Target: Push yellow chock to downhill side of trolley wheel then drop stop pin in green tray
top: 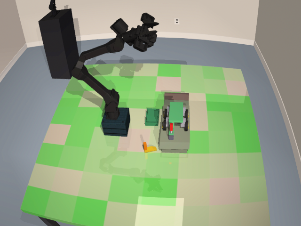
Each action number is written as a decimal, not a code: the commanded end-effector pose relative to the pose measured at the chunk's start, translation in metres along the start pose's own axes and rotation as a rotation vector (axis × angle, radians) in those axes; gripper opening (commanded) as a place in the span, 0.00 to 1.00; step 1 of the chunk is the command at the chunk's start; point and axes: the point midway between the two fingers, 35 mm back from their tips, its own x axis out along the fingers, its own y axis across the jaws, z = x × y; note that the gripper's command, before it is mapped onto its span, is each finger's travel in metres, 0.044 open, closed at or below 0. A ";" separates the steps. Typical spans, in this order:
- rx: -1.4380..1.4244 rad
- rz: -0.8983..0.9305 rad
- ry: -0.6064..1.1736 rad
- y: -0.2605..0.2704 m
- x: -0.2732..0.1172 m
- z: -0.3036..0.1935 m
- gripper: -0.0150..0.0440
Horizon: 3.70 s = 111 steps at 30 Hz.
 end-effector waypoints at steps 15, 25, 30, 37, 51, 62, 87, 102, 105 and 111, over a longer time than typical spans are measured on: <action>-0.346 0.388 -0.602 0.169 0.020 0.175 0.58; -0.334 0.830 -1.136 0.315 -0.071 0.238 0.58; -0.203 1.084 -1.393 0.360 -0.141 0.246 0.58; -0.011 1.315 -1.600 0.376 -0.205 0.243 0.58; -0.011 1.315 -1.600 0.388 -0.213 0.256 0.58; -0.011 1.315 -1.600 0.402 -0.227 0.273 0.58; -0.011 1.315 -1.600 0.419 -0.242 0.294 0.58; -0.011 1.315 -1.600 0.427 -0.248 0.304 0.58; -0.011 1.315 -1.600 0.430 -0.251 0.307 0.58; -0.011 1.315 -1.601 0.433 -0.254 0.311 0.58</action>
